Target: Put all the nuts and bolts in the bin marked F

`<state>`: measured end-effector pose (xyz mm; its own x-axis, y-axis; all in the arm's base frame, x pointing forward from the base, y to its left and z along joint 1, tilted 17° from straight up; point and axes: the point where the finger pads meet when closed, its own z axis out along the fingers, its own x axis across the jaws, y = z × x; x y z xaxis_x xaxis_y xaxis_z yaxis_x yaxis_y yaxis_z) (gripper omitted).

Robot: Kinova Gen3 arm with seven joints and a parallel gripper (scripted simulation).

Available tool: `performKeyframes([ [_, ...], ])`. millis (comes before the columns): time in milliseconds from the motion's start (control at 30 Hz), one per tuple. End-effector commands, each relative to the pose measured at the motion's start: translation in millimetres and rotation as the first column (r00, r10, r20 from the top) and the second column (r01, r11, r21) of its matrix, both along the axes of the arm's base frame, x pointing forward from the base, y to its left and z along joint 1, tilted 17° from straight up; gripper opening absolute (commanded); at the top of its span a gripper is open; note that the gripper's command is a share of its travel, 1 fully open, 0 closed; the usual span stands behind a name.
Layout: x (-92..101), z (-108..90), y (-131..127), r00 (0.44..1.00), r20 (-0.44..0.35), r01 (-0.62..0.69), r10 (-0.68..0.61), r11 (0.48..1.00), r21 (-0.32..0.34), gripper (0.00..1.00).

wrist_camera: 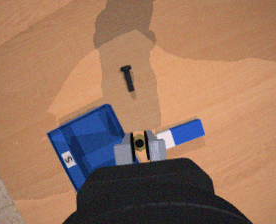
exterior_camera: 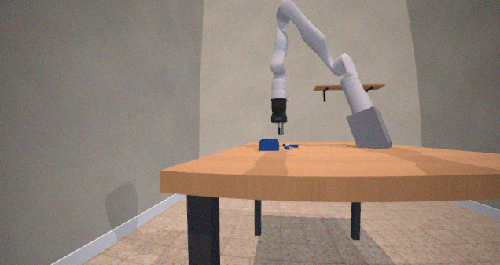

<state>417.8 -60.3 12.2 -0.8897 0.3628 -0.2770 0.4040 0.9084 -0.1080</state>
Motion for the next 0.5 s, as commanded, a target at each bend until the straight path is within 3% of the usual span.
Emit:
performKeyframes([
  [0, 10.6, -2.3, 17, 0.995, -0.021, -0.102, 0.101, 0.995, -0.021, 0.34],
  [167, 31.0, -2.4, 39, 0.946, -0.078, -0.319, 0.314, 0.946, -0.060, 0.34],
  [467, 58.0, -2.7, 68, 0.946, -0.078, -0.319, 0.314, 0.946, -0.059, 0.34],
])
